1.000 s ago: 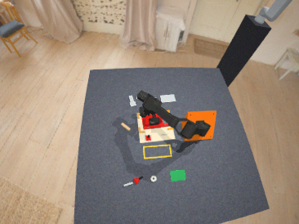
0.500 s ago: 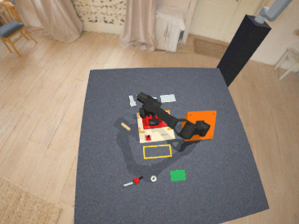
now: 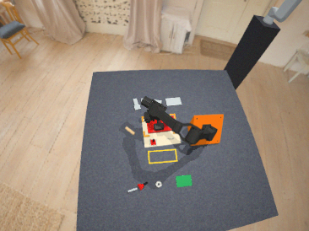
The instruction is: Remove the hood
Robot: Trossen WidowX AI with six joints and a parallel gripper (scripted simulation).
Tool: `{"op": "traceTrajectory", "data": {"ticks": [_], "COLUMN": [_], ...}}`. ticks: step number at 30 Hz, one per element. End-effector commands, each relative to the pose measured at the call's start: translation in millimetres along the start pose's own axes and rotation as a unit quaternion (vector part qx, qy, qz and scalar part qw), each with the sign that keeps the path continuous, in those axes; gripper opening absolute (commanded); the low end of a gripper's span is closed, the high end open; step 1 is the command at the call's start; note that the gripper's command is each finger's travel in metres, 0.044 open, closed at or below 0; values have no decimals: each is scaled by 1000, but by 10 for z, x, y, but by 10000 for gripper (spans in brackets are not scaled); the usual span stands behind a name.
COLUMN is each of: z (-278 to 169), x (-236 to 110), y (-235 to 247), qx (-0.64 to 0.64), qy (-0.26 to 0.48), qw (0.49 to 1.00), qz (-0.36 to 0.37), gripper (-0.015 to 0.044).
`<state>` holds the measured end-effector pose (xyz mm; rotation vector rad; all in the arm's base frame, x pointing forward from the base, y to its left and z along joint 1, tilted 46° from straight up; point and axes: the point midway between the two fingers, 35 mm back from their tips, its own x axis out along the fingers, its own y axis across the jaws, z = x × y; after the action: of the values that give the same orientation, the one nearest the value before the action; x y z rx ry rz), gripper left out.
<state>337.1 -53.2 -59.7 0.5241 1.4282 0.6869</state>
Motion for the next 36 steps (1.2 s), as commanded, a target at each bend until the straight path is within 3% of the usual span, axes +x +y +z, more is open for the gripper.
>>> {"op": "traceTrajectory", "data": {"ticks": [1,36], "z": [-12,-17], "x": [53,243], "y": [7,15], "qx": [3,3], "qy": [1,1], "qw": [1000,1000], "qz": [3,3], "gripper": [440,440]}}
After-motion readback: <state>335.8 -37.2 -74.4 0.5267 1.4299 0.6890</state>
